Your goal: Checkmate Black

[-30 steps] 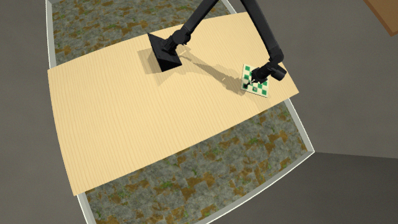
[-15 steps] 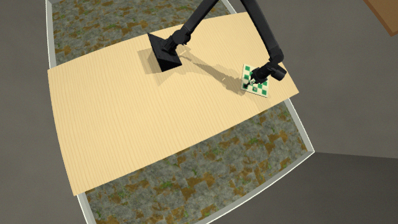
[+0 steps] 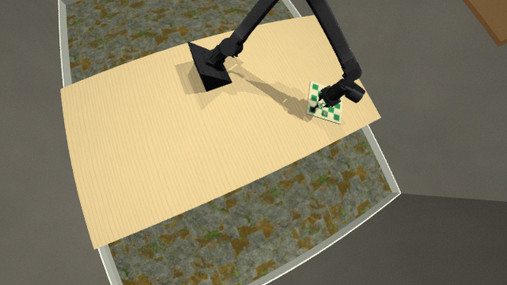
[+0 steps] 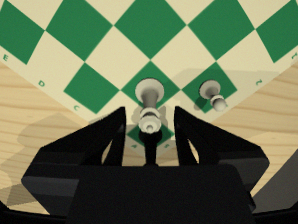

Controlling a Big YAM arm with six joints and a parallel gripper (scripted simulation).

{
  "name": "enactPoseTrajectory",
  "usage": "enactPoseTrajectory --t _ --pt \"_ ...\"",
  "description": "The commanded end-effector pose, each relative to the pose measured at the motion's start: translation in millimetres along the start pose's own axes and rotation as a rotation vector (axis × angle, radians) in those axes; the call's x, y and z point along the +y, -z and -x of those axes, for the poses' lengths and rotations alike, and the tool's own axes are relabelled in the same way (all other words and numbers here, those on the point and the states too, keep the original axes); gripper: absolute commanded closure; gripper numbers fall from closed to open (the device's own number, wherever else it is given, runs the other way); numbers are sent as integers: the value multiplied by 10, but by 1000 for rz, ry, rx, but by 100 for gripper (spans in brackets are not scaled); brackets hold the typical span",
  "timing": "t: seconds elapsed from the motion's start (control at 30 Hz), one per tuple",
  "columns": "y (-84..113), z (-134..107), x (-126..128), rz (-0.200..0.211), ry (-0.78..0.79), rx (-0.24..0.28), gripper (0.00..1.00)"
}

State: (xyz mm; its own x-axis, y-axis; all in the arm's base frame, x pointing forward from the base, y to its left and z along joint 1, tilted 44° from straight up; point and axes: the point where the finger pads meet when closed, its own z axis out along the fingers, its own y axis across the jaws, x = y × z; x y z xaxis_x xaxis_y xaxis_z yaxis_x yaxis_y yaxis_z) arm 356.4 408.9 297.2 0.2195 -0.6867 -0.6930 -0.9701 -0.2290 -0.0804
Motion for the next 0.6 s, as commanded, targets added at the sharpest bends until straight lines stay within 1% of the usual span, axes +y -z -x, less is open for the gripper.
enactPoseTrajectory --t 0.0,0.03,0.07,0.13,0.2,0.3,0.5,0.57 --pt "42 -10 -2 -6 12 -2 60" --pt "118 1 -17 -12 8 -3 60" --pt "223 52 -52 -31 16 -12 60" --pt "223 52 -52 -31 16 -12 60" --pt "359 160 -97 -50 34 -24 60" --pt "475 158 -92 -51 34 -23 60" --pt "791 149 -78 -51 35 -20 60" --pt "816 89 -109 -37 22 -13 60"
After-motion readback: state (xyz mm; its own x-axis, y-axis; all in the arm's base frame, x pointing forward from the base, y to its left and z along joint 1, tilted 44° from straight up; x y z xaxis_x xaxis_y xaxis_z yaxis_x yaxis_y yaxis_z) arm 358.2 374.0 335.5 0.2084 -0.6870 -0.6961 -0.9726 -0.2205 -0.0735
